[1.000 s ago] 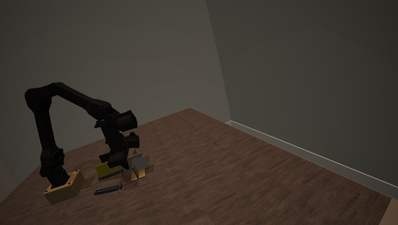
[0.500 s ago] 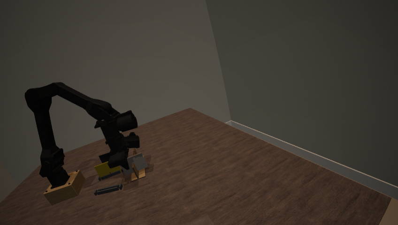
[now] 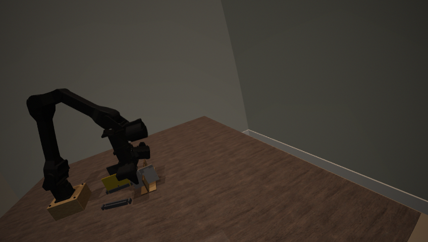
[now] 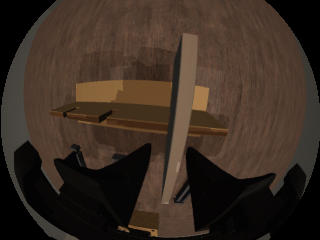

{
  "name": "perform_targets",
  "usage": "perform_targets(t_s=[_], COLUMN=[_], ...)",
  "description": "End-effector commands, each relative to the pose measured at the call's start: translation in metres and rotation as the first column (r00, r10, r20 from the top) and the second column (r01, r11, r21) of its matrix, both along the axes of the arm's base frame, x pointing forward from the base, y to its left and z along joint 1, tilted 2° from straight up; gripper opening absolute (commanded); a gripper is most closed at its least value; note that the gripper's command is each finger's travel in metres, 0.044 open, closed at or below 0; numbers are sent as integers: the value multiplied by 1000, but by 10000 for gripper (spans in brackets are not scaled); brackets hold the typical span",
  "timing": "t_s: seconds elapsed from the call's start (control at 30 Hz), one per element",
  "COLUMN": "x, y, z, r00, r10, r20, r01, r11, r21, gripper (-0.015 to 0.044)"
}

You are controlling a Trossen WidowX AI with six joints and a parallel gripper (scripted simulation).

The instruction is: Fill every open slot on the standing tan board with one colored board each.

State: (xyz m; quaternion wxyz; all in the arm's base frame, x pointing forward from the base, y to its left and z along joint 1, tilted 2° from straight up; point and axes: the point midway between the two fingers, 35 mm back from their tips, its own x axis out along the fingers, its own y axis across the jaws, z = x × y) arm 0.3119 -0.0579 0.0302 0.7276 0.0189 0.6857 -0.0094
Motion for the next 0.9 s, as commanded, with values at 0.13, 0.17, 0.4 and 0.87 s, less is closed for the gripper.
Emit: perform_targets(t_s=[0.13,0.17,0.4,0.87], x=[1,1,-4,-48], y=[0,-1,-1,34], z=[10,23,80,119], r00=[1000,1000,1000,999], r10=[-2,-3,-8,14], r20=[0,0,-1,47], r01=[2,3,8,-14], r11=[1000,1000,1000,1000], r21=[0,0,0,-4], gripper=[169,169,169,189])
